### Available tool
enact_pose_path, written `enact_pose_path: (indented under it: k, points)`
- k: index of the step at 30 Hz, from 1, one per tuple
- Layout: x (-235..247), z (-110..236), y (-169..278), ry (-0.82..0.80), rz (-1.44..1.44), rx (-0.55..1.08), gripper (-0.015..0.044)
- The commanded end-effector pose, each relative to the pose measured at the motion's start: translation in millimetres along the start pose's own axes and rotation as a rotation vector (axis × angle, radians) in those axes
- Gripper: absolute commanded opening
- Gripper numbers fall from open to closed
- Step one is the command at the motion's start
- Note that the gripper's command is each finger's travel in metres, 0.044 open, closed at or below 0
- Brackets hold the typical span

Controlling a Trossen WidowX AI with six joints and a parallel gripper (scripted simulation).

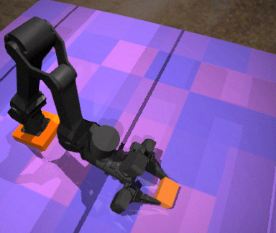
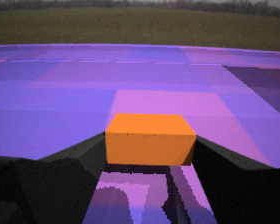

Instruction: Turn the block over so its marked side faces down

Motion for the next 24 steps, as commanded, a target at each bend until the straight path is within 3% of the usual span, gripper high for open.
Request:
enact_pose_path:
  k: [1, 5, 24]
  points:
    - [0.2, 0.2, -0.3, -0.002, -0.005, -0.003, 0.0341]
    - [0.2, 0.2, -0.3, -0.002, -0.005, -0.003, 0.044]
    - [0.2, 0.2, -0.3, -0.002, -0.005, -0.003, 0.044]
Point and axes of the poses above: the point midway between the two fingers, 35 mm back from their tips, its own z axis back along the fingers, its own x axis across the jaws, y = z × x, the point moved 4 cm from there along z, back along the fingers, and after that the axes turned 9 degrees about z, right-handed, at the moved point
